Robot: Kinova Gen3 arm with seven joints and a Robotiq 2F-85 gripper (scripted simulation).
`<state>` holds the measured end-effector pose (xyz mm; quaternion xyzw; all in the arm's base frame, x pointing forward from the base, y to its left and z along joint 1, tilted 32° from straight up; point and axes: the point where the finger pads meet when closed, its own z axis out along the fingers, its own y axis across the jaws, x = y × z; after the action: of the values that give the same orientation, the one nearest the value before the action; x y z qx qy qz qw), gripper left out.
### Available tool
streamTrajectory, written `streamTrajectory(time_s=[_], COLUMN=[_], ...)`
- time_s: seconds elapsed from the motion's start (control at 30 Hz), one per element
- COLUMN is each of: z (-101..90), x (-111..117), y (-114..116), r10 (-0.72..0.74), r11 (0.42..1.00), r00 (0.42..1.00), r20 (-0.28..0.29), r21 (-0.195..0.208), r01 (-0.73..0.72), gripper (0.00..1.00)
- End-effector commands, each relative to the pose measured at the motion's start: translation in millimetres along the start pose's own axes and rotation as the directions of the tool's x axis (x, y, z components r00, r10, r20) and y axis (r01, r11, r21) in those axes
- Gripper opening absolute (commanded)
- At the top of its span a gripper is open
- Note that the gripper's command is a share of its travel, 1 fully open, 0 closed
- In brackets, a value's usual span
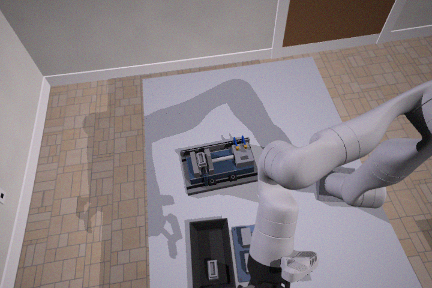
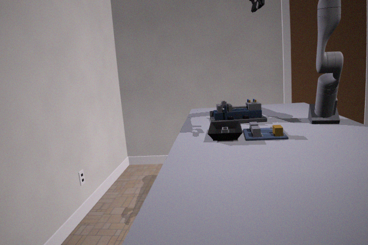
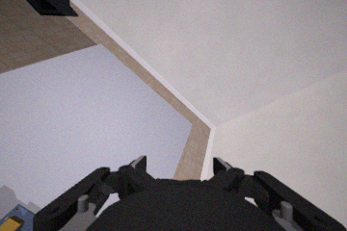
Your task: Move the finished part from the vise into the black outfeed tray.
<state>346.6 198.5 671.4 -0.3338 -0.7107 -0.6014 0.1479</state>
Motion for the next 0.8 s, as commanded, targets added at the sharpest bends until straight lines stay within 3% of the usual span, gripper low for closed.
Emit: streamTrajectory(time_s=[0.0, 0.1, 0.13, 0.47, 0.5, 0.77], z=[2.5, 2.5, -5.6, -5.6, -13.6, -13.6], x=[3, 3, -22, -22, -47, -47], y=[0, 0, 3, 3, 4, 4], r10=[-0.003, -0.003, 0.007, 0.007, 0.018, 0.018], r11=[1.0, 1.0, 1.0, 1.0, 1.0, 1.0], r00=[1.0, 1.0, 1.0, 1.0, 0.999, 0.999], r20=[-0.007, -0.007, 0.019, 0.019, 0.045, 0.045], r21=[0.005, 0.005, -0.002, -0.002, -0.007, -0.007], r01=[0.003, 0.003, -0.007, -0.007, -0.018, -0.018], gripper=[1.0, 1.0, 1.0, 1.0, 1.0, 1.0])
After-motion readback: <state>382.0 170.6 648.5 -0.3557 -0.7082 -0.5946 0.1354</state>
